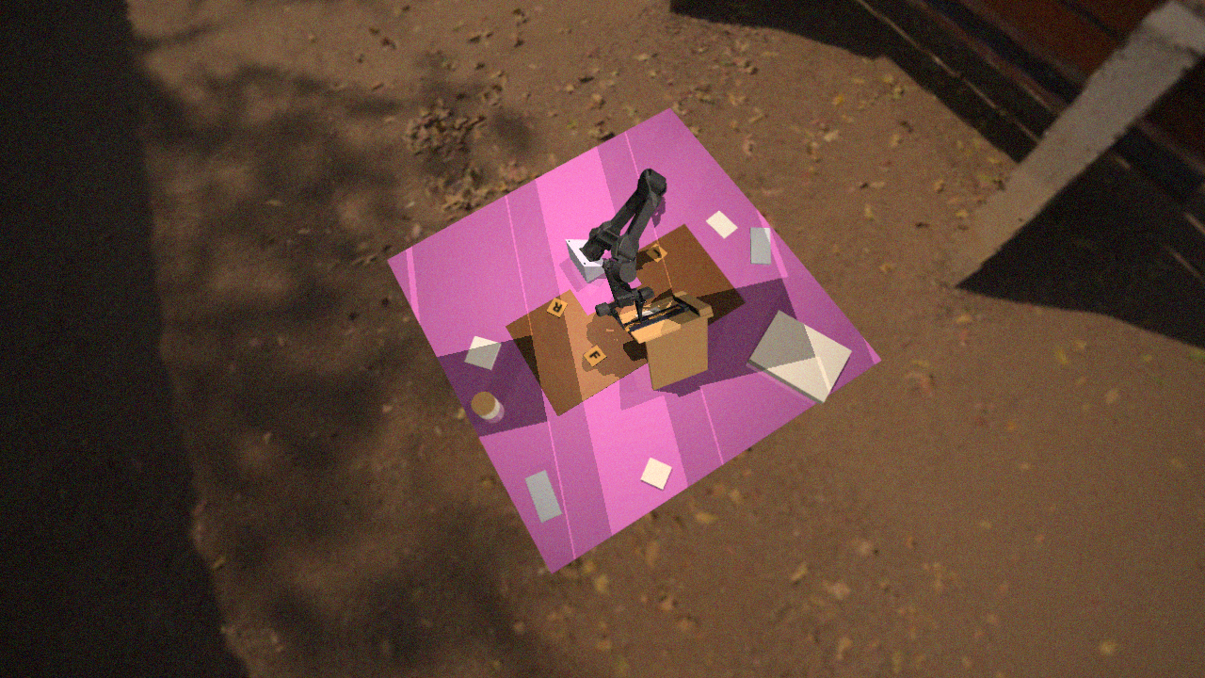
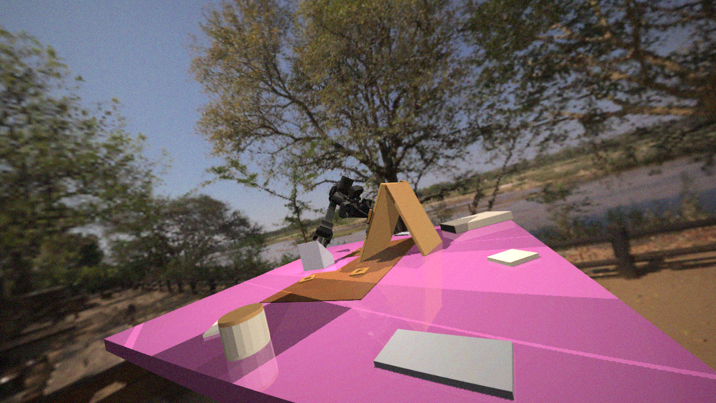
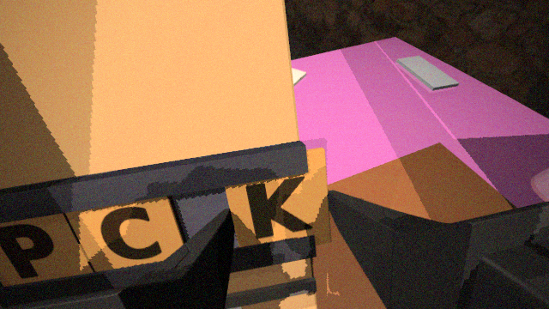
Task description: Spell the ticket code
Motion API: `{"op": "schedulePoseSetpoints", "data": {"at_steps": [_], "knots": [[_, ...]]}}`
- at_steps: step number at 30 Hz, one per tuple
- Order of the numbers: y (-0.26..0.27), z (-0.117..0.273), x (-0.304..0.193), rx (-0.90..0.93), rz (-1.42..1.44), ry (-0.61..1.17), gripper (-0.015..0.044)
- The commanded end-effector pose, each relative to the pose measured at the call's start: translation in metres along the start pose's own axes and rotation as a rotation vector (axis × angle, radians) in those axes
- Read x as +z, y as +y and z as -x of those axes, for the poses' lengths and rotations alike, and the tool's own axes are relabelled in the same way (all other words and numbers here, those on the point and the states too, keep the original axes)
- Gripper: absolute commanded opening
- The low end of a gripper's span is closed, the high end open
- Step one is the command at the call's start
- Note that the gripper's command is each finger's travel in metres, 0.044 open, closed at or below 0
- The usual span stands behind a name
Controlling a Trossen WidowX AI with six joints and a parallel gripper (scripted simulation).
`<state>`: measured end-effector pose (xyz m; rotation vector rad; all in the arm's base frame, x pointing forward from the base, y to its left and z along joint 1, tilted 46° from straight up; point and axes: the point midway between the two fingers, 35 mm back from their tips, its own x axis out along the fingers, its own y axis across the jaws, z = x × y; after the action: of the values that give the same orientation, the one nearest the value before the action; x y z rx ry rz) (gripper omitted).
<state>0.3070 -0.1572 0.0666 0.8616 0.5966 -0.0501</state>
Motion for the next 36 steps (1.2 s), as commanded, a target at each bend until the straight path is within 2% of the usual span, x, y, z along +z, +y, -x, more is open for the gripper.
{"op": "schedulePoseSetpoints", "data": {"at_steps": [1, 36], "knots": [[0.001, 0.000, 0.000, -0.003, -0.001, -0.002, 0.0000], [0.022, 0.000, 0.000, -0.002, -0.002, -0.002, 0.0000]]}}
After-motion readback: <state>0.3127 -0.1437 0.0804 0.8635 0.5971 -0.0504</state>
